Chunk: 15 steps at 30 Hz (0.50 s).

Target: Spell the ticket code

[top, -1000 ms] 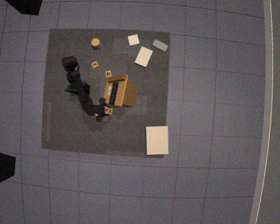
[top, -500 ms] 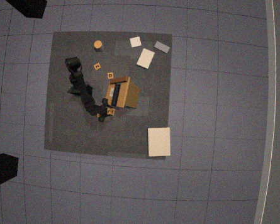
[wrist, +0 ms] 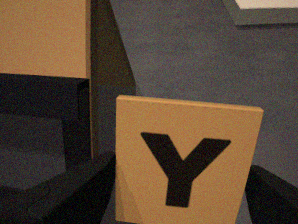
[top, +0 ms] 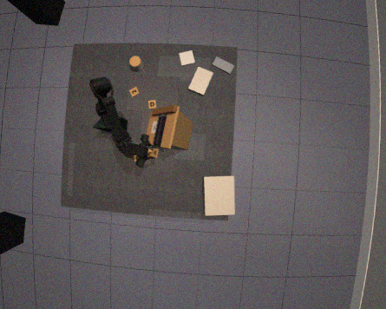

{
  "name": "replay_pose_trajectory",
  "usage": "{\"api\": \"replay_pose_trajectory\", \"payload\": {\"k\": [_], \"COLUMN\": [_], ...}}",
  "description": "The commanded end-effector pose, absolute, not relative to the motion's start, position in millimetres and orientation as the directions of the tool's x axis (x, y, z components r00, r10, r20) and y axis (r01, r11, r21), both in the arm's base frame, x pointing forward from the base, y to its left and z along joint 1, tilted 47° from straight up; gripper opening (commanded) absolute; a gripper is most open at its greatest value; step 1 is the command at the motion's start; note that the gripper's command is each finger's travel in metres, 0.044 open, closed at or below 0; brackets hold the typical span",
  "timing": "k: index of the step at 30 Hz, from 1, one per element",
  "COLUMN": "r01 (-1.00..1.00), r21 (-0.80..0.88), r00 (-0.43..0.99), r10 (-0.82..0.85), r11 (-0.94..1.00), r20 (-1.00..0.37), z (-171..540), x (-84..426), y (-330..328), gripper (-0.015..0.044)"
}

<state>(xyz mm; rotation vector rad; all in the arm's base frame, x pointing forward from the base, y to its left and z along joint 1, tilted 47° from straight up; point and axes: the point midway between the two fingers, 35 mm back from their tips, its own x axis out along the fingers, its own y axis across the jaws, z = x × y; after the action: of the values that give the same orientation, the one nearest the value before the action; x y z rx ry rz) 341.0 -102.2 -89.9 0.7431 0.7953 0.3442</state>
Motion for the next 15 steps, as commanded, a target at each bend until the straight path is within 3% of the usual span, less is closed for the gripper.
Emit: {"api": "replay_pose_trajectory", "payload": {"k": [1, 15], "r01": [-0.006, -0.006], "r21": [0.712, 0.712], "r00": [0.665, 0.665], "r10": [0.534, 0.534], "r11": [0.703, 0.702], "r20": [-0.522, -0.522], "z": [-88.2, -83.3], "x": [341.3, 341.3], "y": [-101.6, -96.5], "gripper": [0.0000, 0.0000]}}
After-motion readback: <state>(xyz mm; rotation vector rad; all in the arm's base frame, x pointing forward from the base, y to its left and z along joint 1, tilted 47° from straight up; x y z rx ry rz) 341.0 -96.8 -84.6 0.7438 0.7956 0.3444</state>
